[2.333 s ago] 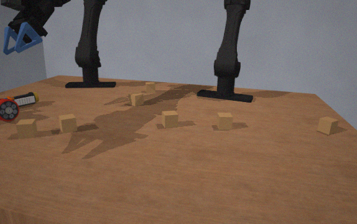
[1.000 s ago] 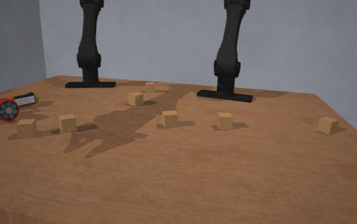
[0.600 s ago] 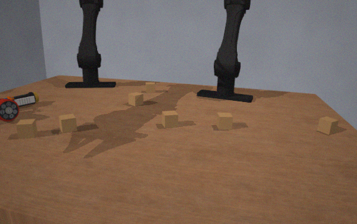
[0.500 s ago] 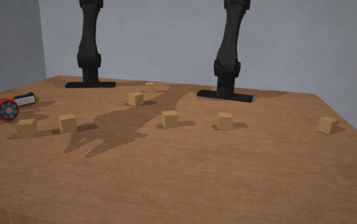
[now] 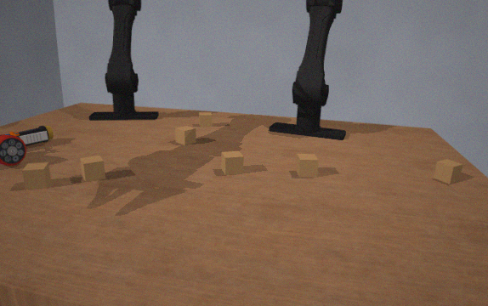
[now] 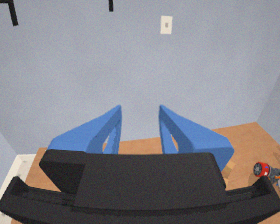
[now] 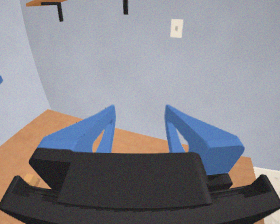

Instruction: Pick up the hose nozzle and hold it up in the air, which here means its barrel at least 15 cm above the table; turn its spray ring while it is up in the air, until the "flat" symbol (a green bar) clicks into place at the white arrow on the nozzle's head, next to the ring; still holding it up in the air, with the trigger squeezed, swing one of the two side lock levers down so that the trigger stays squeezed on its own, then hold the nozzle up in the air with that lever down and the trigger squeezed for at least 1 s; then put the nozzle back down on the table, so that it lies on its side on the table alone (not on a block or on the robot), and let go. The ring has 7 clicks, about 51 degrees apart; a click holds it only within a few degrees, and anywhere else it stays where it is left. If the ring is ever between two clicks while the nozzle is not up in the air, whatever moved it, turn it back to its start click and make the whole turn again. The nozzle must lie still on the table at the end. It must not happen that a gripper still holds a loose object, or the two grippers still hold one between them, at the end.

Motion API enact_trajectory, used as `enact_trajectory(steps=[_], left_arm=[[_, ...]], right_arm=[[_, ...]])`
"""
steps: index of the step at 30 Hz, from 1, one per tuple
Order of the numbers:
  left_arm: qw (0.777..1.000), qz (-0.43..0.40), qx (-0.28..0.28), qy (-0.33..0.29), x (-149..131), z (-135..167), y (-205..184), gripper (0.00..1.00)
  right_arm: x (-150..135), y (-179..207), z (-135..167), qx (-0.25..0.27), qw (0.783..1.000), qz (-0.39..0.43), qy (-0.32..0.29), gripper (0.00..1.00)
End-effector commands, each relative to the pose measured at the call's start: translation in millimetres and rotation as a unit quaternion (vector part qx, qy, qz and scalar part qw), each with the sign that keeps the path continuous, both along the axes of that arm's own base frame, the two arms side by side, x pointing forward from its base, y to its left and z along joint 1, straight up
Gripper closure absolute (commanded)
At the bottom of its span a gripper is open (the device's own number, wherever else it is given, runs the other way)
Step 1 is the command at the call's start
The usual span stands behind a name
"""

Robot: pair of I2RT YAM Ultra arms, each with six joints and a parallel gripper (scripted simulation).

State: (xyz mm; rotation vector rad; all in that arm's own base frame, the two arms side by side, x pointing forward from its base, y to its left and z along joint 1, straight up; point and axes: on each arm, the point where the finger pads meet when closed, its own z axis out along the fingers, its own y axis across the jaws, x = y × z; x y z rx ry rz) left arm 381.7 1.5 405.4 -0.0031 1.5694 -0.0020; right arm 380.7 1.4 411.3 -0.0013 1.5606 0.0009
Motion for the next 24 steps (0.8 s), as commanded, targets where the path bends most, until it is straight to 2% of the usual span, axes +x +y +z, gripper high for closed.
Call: enact_trajectory(steps=[1,12,17,24], left_arm=[[1.000,-0.005,0.003,-0.013,-6.9,9.4,-4.3,0.63],[1.000,-0.007,0.003,-0.008,-6.9,4.4,-5.9,0.63],[1.000,0.000,0.002,-0.005,-6.5,1.1,-0.1,0.63],[1.000,0.002,0.002,-0.001,-6.2,-2.3,1.4,0.63]], right_arm=[[-3.1,-2.6,23.4,0.003,1.000,-0.004,-0.028,0.50],[-2.3,-4.1,18.8,0.003,1.000,-0.006,-0.021,0.50],[0.1,-5.0,0.1,0.003,1.000,-0.007,-0.004,0.50],[-1.2,-2.1,10.3,0.003,1.000,-0.003,-0.014,0.50]])
